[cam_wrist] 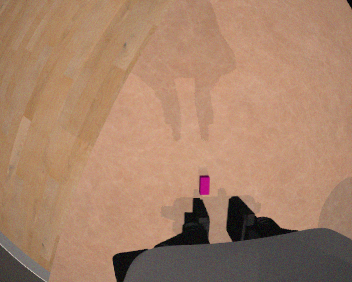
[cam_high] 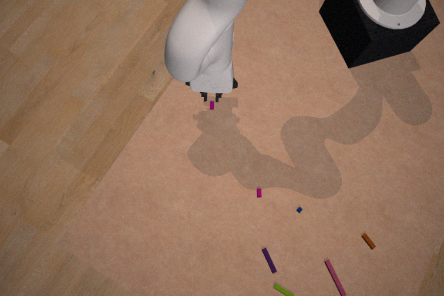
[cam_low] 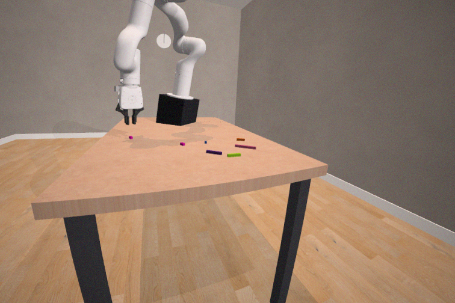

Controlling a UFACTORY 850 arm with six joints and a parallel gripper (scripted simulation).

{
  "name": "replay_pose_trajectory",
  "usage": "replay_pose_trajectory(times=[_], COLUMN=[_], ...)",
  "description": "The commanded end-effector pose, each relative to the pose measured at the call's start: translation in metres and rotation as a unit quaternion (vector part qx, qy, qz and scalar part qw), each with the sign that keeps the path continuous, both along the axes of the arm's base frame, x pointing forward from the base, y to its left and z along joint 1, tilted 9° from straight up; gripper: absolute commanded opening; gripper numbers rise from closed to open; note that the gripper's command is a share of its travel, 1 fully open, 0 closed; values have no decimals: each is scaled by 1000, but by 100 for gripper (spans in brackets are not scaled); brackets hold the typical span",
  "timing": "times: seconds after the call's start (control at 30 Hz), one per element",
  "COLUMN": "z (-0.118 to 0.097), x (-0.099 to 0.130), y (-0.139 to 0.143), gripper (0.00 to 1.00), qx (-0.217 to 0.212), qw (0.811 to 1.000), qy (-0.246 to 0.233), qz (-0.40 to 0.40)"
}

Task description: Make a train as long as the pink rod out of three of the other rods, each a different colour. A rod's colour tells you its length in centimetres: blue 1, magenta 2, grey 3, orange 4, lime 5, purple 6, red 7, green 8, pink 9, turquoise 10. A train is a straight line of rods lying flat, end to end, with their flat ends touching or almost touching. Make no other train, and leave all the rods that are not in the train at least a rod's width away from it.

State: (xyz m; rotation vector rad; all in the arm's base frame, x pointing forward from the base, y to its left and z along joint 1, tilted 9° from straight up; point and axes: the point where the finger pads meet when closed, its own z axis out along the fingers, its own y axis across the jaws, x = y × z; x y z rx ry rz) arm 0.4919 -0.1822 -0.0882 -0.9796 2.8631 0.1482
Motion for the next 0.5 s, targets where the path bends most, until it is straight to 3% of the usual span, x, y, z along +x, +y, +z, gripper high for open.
replay_pose_trajectory(times=[0.0, 0.47], z=[1, -2], x=[1, 1], y=[0, 0], gripper=[24, 24], qx=[0, 0], qw=[1000, 1000], qy=[0, -1], qz=[0, 0])
